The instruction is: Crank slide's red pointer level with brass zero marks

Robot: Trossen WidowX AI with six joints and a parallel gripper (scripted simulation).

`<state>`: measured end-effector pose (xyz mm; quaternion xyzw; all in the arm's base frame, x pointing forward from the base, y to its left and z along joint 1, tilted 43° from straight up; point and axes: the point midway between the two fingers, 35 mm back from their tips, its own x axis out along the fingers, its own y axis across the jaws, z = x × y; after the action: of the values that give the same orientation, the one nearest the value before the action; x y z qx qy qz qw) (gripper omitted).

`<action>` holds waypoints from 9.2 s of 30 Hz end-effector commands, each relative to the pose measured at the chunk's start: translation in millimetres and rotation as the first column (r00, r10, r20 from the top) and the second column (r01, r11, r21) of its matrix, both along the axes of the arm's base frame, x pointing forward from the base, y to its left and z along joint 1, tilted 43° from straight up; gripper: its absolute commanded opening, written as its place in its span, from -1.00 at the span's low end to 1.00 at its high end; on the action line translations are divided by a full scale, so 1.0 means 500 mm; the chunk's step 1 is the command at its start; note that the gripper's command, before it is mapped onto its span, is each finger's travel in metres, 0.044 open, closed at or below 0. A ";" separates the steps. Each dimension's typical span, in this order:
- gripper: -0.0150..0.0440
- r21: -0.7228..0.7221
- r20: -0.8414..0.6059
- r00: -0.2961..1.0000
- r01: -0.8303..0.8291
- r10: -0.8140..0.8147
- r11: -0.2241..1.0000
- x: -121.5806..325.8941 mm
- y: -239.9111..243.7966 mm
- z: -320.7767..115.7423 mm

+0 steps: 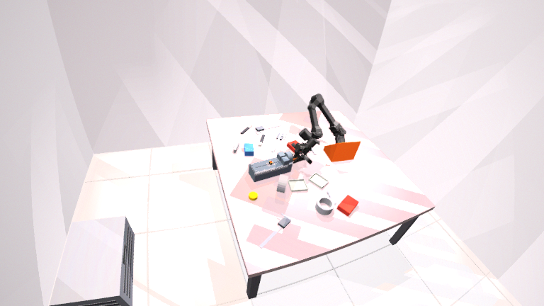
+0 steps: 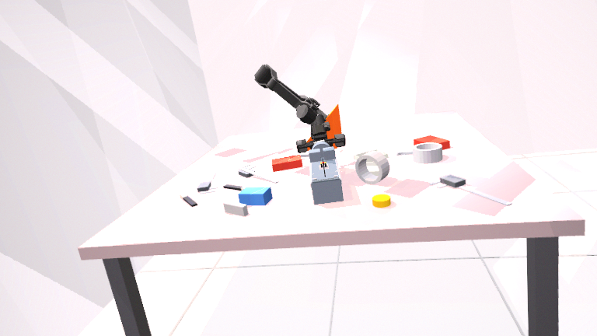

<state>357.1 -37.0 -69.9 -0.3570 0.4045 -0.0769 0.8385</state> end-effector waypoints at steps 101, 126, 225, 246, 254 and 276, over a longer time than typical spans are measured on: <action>-0.49 -0.009 0.014 1.000 0.023 -0.023 1.000 0.005 -0.024 0.038; -0.49 -0.009 0.014 1.000 0.023 -0.023 1.000 0.005 -0.024 0.038; -0.49 -0.009 0.014 1.000 0.023 -0.023 1.000 0.005 -0.024 0.037; -0.49 -0.009 0.014 1.000 0.023 -0.023 1.000 0.004 -0.024 0.037; -0.49 -0.009 0.014 1.000 0.023 -0.023 1.000 0.004 -0.024 0.037; -0.22 -0.009 0.010 1.000 0.021 -0.021 1.000 0.004 -0.024 0.034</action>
<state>359.2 -49.0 -52.7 -0.3561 0.4038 -0.0895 0.8379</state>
